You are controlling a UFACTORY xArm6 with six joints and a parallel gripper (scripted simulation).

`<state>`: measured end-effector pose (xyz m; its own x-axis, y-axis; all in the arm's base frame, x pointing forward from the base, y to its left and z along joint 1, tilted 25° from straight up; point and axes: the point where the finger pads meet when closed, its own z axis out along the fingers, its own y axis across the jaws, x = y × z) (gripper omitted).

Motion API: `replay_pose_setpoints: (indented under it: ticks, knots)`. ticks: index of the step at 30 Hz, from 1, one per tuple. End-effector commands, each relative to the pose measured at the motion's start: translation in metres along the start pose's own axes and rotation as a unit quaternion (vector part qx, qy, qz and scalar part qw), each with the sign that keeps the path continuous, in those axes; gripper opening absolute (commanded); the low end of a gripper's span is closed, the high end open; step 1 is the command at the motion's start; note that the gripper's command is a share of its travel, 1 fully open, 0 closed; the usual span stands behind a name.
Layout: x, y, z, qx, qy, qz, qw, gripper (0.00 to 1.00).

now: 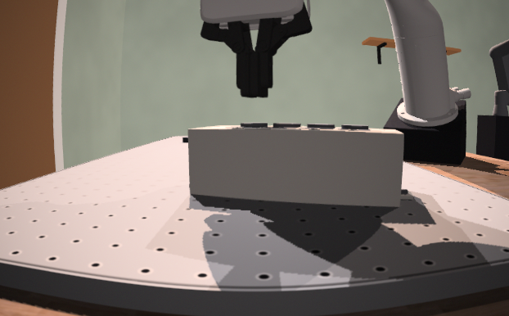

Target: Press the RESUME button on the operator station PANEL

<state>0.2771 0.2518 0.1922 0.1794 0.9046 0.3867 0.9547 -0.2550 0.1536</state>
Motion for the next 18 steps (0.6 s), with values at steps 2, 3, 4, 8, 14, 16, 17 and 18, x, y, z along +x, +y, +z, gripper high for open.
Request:
replay_pose_setpoints:
  ticks: [2, 3, 4, 8, 14, 16, 17, 18]
  knots:
    - [0.001, 0.001, 0.002, -0.001, 0.001, 0.0, 1.0, 0.0]
    - [0.001, 0.001, 0.003, -0.001, 0.001, 0.0, 1.0, 0.0]
    - [0.001, 0.001, 0.003, -0.001, 0.001, 0.0, 1.0, 0.0]
    - [0.001, 0.001, 0.006, -0.001, 0.001, 0.0, 1.0, 0.0]
    - [0.001, 0.001, 0.009, -0.001, 0.001, 0.0, 1.0, 0.0]
    - [0.001, 0.001, 0.01, -0.001, 0.001, 0.0, 1.0, 0.0]
    - [0.001, 0.001, 0.011, -0.001, 0.001, 0.0, 1.0, 0.0]
    - [0.001, 0.001, 0.012, -0.001, 0.001, 0.0, 1.0, 0.0]
